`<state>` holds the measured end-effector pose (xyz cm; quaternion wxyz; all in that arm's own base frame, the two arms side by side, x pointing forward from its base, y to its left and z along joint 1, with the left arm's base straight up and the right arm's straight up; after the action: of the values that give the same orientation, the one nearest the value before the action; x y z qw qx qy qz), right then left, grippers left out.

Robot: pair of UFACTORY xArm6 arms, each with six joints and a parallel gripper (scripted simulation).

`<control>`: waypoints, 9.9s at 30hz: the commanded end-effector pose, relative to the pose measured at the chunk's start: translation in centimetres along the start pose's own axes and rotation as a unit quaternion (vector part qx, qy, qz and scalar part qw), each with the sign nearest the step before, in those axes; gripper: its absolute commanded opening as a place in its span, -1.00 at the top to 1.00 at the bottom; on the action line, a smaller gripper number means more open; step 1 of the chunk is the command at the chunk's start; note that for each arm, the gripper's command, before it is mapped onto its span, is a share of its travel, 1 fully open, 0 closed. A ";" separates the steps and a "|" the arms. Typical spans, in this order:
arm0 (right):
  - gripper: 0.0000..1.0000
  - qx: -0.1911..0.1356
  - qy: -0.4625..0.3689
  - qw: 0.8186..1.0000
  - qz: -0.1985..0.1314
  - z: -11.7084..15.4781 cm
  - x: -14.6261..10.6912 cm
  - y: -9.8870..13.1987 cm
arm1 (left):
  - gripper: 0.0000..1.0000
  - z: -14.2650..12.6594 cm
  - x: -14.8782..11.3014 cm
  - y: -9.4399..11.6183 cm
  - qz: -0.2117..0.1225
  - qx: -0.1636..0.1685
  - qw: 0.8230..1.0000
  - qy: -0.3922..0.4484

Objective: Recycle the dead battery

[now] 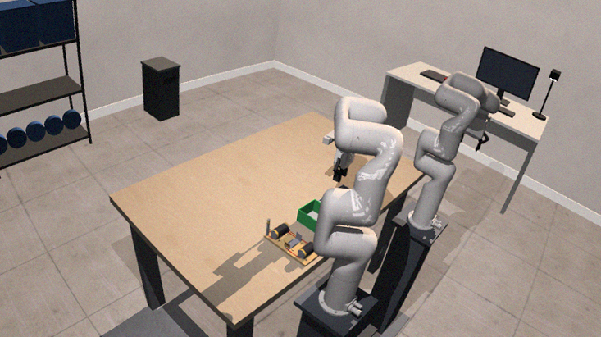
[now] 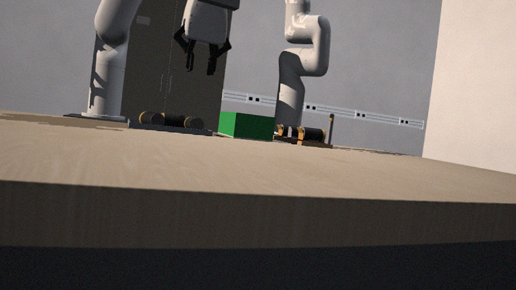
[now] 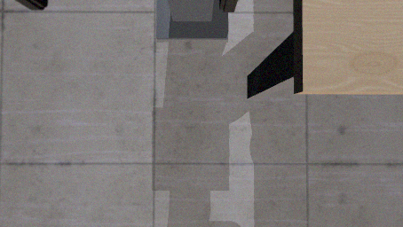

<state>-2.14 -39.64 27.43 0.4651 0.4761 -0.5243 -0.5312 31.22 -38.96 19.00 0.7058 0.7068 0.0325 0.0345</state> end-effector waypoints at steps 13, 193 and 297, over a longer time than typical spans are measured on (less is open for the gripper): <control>-1.00 -0.002 0.004 1.000 0.009 -0.1 0.3 0.6 | -0.01 0.3 0.3 0.6 0.002 -0.009 0.998 -0.056; -1.00 -0.002 0.004 1.000 0.009 -0.1 0.3 0.6 | 0.44 0.3 0.4 -7.2 0.002 -0.008 0.998 -0.056; -1.00 -0.002 0.004 1.000 0.009 -0.1 0.3 0.6 | 0.44 -1.3 0.3 0.6 -0.004 -0.008 0.760 0.649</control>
<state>-2.14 -39.64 27.43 0.4651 0.4761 -0.5243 -0.5312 31.18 -38.29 18.95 0.5160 0.5171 0.4828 0.4829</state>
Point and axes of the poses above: on each arm, the point where the finger pads meet when closed, its own y axis back along the fingers, its own z axis across the jaws, x = y × z, the point moved 3 cm from there along y, back along the fingers, and after that the axes turned 3 degrees about -y, right-handed, at the moved point
